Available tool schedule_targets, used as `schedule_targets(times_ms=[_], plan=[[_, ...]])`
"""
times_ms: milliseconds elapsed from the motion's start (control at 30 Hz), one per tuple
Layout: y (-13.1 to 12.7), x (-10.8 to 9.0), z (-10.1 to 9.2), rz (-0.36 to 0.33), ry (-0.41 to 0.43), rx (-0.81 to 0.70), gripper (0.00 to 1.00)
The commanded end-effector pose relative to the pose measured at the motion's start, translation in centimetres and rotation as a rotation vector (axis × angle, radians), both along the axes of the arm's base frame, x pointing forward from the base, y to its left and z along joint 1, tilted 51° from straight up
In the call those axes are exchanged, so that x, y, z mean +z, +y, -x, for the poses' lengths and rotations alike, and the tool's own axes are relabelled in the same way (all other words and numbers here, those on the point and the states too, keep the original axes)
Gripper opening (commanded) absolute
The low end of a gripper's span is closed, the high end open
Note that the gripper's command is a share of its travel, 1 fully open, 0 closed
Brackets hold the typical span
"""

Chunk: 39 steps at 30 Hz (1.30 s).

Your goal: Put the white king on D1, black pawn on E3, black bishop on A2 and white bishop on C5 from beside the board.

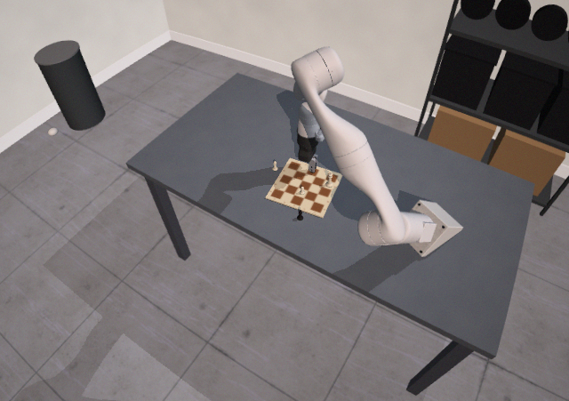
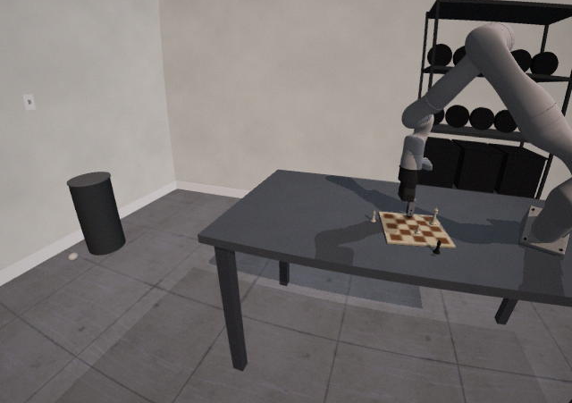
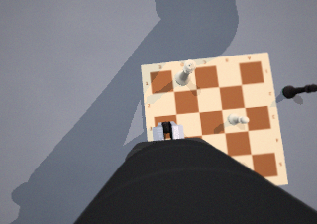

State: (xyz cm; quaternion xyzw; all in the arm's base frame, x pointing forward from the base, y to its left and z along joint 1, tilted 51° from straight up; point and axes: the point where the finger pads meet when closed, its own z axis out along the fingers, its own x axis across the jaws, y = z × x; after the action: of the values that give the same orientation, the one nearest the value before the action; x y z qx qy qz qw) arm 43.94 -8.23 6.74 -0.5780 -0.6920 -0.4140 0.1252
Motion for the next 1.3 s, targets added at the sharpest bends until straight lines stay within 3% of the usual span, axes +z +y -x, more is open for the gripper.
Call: schedule_targets(times_ms=[0,1267], plan=[[0.16,0.03,-0.18,0.002,-0.007,0.002,0.00],[0.41,-0.19,-0.29,0.002,-0.007,0.002,0.00]])
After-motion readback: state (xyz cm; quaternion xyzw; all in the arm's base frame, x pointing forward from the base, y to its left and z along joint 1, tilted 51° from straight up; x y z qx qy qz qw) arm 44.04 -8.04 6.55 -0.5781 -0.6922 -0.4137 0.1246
